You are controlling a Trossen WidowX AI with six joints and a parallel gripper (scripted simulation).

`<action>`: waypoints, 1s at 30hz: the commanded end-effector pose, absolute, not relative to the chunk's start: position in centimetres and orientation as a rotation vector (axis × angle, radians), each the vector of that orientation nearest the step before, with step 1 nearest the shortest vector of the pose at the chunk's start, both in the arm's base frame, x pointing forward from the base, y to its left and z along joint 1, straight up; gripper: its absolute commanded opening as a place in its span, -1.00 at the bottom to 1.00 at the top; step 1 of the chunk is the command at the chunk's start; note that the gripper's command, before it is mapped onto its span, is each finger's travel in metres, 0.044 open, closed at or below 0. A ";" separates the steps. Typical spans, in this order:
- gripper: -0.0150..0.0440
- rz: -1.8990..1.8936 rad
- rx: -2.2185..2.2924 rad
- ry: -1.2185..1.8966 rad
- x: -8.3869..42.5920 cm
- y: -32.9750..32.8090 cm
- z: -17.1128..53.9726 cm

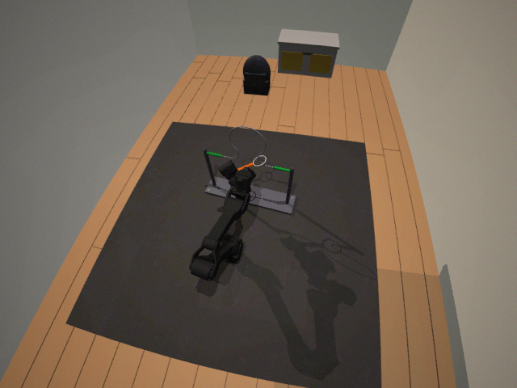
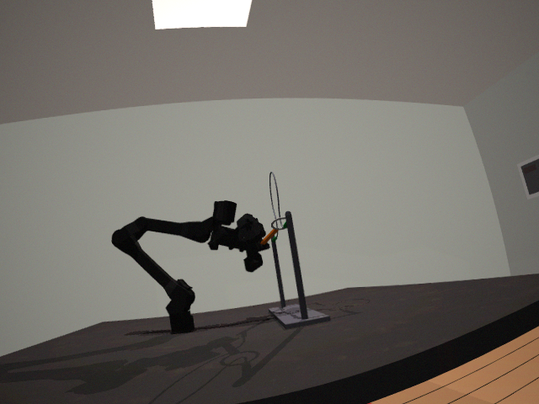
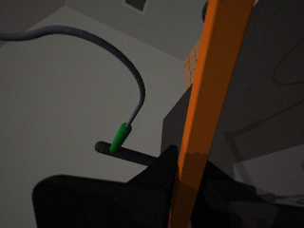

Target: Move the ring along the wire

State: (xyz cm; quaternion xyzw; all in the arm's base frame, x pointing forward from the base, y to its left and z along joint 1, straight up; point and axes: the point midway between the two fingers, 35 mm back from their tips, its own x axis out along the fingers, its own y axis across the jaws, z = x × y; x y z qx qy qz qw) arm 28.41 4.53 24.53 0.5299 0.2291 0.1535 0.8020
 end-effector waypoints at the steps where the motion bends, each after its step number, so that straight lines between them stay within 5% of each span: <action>1: -1.00 0.373 1.180 0.498 28.0 4.8 25.8; 30: -1.00 0.592 1.741 0.345 27.8 5.1 34.9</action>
